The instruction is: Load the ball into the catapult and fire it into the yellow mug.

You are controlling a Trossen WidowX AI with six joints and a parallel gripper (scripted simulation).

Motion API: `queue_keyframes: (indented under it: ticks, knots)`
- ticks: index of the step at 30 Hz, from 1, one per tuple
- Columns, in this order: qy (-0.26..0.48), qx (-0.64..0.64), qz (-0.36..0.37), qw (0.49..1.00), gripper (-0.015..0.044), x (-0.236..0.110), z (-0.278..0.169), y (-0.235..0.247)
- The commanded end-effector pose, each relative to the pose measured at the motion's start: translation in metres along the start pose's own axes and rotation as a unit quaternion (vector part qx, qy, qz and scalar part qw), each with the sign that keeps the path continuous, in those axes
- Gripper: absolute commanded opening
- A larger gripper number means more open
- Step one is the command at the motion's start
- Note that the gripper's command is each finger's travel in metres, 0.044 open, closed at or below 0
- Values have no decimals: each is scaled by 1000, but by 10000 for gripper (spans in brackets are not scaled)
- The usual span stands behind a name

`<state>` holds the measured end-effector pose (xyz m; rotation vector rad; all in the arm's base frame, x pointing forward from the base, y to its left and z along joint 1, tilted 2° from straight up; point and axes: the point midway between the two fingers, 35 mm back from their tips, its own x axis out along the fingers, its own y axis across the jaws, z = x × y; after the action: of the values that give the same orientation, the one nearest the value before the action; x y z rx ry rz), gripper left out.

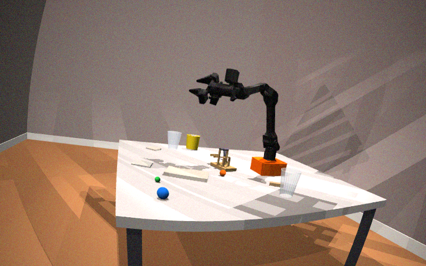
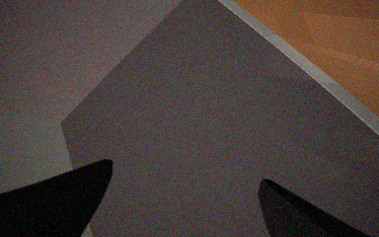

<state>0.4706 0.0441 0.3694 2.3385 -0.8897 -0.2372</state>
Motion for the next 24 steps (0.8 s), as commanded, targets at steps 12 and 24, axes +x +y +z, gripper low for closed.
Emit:
queue_keyframes:
  ticks: [12, 24]
  knots:
    - [-1, -179, -31, 983, 440, 8, 14, -7]
    - [6, -374, -71, 925, 440, 15, 34, -16]
